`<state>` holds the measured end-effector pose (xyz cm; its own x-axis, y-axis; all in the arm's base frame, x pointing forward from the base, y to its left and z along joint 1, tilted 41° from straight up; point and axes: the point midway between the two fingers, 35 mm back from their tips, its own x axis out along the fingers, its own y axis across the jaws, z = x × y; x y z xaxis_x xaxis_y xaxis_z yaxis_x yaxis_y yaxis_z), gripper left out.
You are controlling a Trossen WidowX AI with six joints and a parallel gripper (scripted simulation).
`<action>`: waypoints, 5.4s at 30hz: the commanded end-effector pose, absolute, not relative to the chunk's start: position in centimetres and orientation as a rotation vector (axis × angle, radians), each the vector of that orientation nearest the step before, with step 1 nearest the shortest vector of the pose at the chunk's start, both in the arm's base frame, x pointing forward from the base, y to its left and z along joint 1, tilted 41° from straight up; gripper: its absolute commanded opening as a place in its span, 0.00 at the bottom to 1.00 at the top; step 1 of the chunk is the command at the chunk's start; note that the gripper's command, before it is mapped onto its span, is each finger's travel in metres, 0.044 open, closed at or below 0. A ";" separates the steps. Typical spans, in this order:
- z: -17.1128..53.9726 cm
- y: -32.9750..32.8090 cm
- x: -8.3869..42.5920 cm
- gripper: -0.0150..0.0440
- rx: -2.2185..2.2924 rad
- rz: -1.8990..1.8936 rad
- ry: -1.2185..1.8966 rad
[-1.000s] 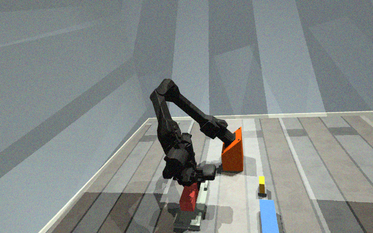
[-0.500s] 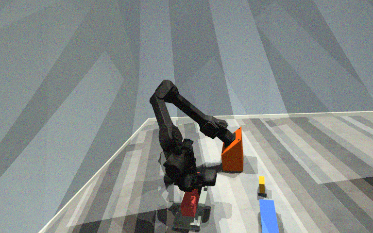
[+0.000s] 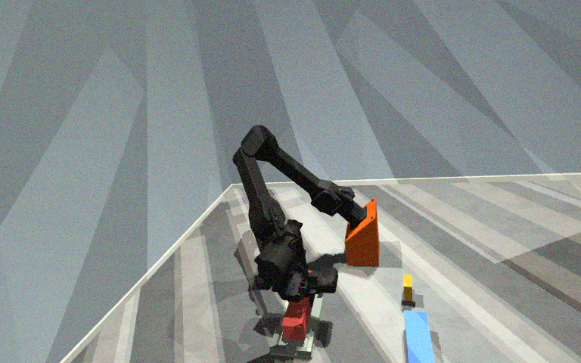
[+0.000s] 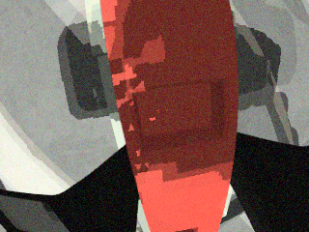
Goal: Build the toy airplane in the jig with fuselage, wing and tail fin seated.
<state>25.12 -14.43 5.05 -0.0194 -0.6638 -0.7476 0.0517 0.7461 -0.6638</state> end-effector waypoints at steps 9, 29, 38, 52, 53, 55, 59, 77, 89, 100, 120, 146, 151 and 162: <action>5.1 -14.4 25.1 0.62 -0.523 -0.614 1.493; 10.9 -9.0 25.8 1.00 -0.517 -0.601 1.496; 13.0 -7.2 26.1 1.00 -0.522 -0.602 1.497; 2.9 3.7 34.0 1.00 -0.505 -0.578 1.497; 1.7 4.8 34.2 1.00 -0.505 -0.579 1.496; -0.7 6.9 34.6 1.00 -0.506 -0.582 1.496; -4.9 10.2 34.5 1.00 -0.510 -0.591 1.493; -8.8 7.2 34.4 1.00 -0.511 -0.593 1.492; -10.0 6.2 34.5 1.00 -0.512 -0.593 1.492; -11.3 5.0 34.4 1.00 -0.512 -0.594 1.492; -12.2 4.2 34.4 0.58 -0.513 -0.595 1.491; -8.7 7.6 35.0 0.25 -0.510 -0.588 1.499; -7.5 8.7 35.0 0.25 -0.509 -0.587 1.498; -4.8 10.9 34.9 0.25 -0.509 -0.588 1.496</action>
<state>34.87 10.43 -5.37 -0.0130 -0.6484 -0.7612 0.0423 0.7602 -0.6483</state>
